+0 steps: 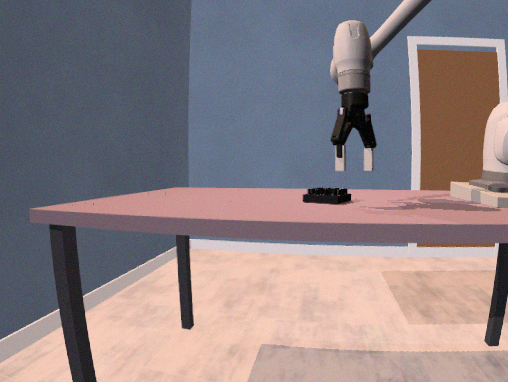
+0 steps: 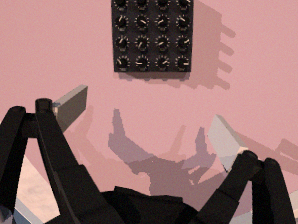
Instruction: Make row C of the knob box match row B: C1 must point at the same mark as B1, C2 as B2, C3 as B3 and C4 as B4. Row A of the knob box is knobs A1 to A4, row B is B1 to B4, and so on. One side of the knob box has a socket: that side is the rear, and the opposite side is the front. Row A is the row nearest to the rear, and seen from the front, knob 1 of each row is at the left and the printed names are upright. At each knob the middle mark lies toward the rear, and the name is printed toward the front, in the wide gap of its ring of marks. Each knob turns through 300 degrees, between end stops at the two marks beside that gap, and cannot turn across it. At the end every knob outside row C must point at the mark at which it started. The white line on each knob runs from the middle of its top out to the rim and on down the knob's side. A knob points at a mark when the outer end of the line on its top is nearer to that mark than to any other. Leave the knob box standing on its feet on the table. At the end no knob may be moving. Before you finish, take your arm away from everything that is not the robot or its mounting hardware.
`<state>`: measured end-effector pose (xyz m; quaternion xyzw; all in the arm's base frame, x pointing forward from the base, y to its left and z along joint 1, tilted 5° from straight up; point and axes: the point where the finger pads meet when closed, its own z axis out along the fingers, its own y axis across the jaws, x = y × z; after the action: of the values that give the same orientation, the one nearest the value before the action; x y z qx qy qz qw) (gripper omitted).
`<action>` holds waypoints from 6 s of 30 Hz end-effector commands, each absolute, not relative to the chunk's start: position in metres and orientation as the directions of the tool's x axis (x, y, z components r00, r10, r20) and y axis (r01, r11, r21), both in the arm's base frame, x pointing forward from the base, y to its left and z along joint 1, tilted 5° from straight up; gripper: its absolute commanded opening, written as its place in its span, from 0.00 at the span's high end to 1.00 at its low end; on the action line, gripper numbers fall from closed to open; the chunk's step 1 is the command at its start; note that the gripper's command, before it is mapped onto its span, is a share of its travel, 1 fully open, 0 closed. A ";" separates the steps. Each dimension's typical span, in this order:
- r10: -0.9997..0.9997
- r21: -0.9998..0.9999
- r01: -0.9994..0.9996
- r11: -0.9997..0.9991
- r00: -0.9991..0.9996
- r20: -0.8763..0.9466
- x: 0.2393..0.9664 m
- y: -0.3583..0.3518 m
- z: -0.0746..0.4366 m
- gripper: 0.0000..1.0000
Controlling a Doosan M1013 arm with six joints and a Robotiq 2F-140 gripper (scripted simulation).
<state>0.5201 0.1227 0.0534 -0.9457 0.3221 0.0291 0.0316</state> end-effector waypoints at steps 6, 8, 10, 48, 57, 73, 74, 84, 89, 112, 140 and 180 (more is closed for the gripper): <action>-0.607 -0.041 -0.611 -0.790 0.791 -0.076 0.520 0.123 0.053 0.00; -0.607 -0.041 -0.611 -0.790 0.791 -0.076 0.520 0.123 0.053 0.00; -0.607 -0.041 -0.611 -0.790 0.791 -0.076 0.520 0.123 0.053 0.00; -0.608 -0.041 -0.611 -0.790 0.791 -0.076 0.520 0.123 0.053 0.00; -0.673 -0.035 -0.677 -0.735 0.735 -0.079 0.522 0.122 0.054 0.00; -0.967 0.015 -0.970 -0.241 0.239 -0.085 0.537 0.119 0.057 0.00; -0.976 0.018 -0.979 -0.205 0.203 -0.084 0.538 0.118 0.058 0.00; -0.989 0.045 -0.991 0.126 -0.129 -0.074 0.546 0.116 0.059 0.00; -0.945 0.058 -0.946 0.318 -0.321 -0.064 0.551 0.115 0.061 0.00; -0.404 0.086 -0.402 0.911 -0.915 0.000 0.571 0.109 0.065 0.00; 0.374 0.060 0.377 0.924 -0.926 0.062 0.590 0.102 0.069 0.00; 0.376 0.060 0.379 0.923 -0.925 0.062 0.590 0.102 0.069 0.88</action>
<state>0.5903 0.1023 0.0694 0.1925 0.9804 0.0353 -0.0247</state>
